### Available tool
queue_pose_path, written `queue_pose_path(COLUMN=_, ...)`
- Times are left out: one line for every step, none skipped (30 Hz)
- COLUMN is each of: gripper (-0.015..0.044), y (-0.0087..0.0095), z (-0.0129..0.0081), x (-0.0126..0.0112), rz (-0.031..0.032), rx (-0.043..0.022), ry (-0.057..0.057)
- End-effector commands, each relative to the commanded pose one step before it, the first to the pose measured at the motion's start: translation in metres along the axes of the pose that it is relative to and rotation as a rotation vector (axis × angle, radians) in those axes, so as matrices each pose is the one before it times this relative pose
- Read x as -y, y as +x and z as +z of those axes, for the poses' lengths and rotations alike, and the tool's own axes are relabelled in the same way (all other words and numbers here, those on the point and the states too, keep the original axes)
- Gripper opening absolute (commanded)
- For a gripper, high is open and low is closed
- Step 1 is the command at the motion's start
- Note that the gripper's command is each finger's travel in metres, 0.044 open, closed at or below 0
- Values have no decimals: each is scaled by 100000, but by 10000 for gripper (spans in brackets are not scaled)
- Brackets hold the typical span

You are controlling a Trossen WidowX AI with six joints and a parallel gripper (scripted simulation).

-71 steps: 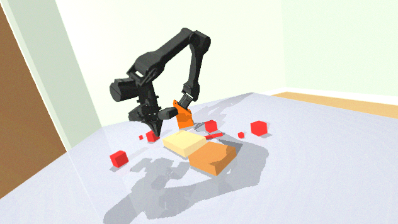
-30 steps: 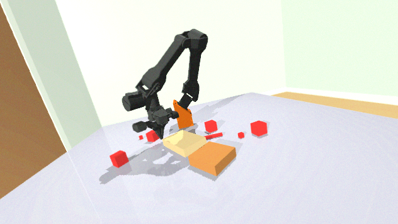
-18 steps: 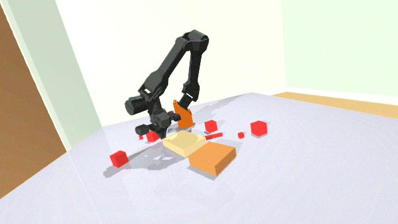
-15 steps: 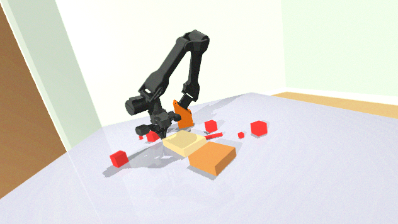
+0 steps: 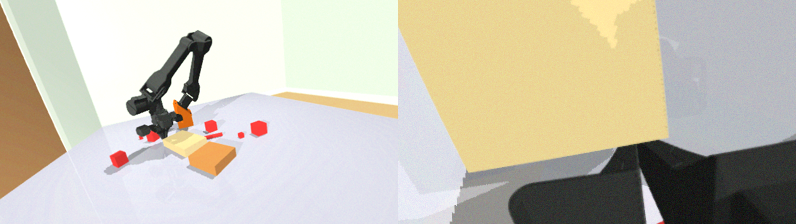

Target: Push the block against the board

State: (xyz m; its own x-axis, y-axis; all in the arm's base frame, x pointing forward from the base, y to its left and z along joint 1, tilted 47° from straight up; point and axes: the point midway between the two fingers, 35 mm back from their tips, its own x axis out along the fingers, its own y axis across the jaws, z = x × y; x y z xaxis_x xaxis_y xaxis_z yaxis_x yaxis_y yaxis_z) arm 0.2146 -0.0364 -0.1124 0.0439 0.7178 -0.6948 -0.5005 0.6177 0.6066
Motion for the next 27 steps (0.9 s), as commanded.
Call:
queue_pose_path(gripper=0, y=-81, z=858, x=234, rz=-366, rx=815, ry=-753)
queue_pose_path(gripper=0, y=-2, z=119, x=7, rz=-7, rx=2, ry=0)
queue_pose_path(gripper=0, y=-2, z=119, x=7, rz=-6, rx=2, ry=-1)
queue_pose_path(gripper=0, y=-2, z=118, x=6, rz=-6, rx=2, ry=-1)
queue_pose_path(gripper=0, y=-2, z=118, x=6, rz=-6, rx=3, ry=-1)
queue_pose_path(gripper=0, y=-2, z=119, x=6, rz=-6, rx=3, ry=-1)
queue_pose_path(gripper=0, y=-2, z=119, x=6, rz=-5, rx=3, ry=-1)
queue_pose_path(gripper=0, y=-1, z=119, x=6, rz=-5, rx=3, ry=-1)
queue_pose_path(gripper=0, y=-1, z=119, x=6, rz=-5, rx=3, ry=-1)
queue_pose_path(gripper=0, y=-1, z=119, x=5, rz=-4, rx=3, ry=-1)
queue_pose_path(gripper=0, y=-1, z=118, x=5, rz=-4, rx=3, ry=-1)
queue_pose_path(gripper=0, y=-1, z=119, x=5, rz=-4, rx=3, ry=-1)
queue_pose_path(gripper=0, y=-1, z=119, x=5, rz=-3, rx=4, ry=-2)
queue_pose_path(gripper=0, y=-1, z=119, x=4, rz=-3, rx=4, ry=-2)
queue_pose_path(gripper=0, y=-1, z=119, x=4, rz=-3, rx=4, ry=-2)
queue_pose_path(gripper=0, y=-1, z=120, x=4, rz=-3, rx=4, ry=-2)
queue_pose_path(gripper=0, y=-1, z=120, x=4, rz=-2, rx=4, ry=-2)
queue_pose_path(gripper=0, y=-1, z=119, x=4, rz=-2, rx=4, ry=-2)
queue_pose_path(gripper=0, y=-1, z=119, x=4, rz=-2, rx=4, ry=-2)
queue_pose_path(gripper=0, y=-1, z=120, x=4, rz=-2, rx=4, ry=-2)
queue_pose_path(gripper=0, y=-1, z=119, x=3, rz=-1, rx=4, ry=-2)
queue_pose_path(gripper=0, y=-1, z=118, x=3, rz=-1, rx=4, ry=-2)
queue_pose_path(gripper=0, y=-1, z=120, x=3, rz=-1, rx=4, ry=-2)
queue_pose_path(gripper=0, y=-1, z=120, x=2, rz=-1, rx=4, ry=-2)
queue_pose_path(gripper=0, y=-1, z=120, x=2, rz=-1, rx=5, ry=-2)
queue_pose_path(gripper=0, y=-1, z=120, x=2, rz=0, rx=5, ry=-2)
queue_pose_path(gripper=0, y=-1, z=118, x=2, rz=0, rx=5, ry=-2)
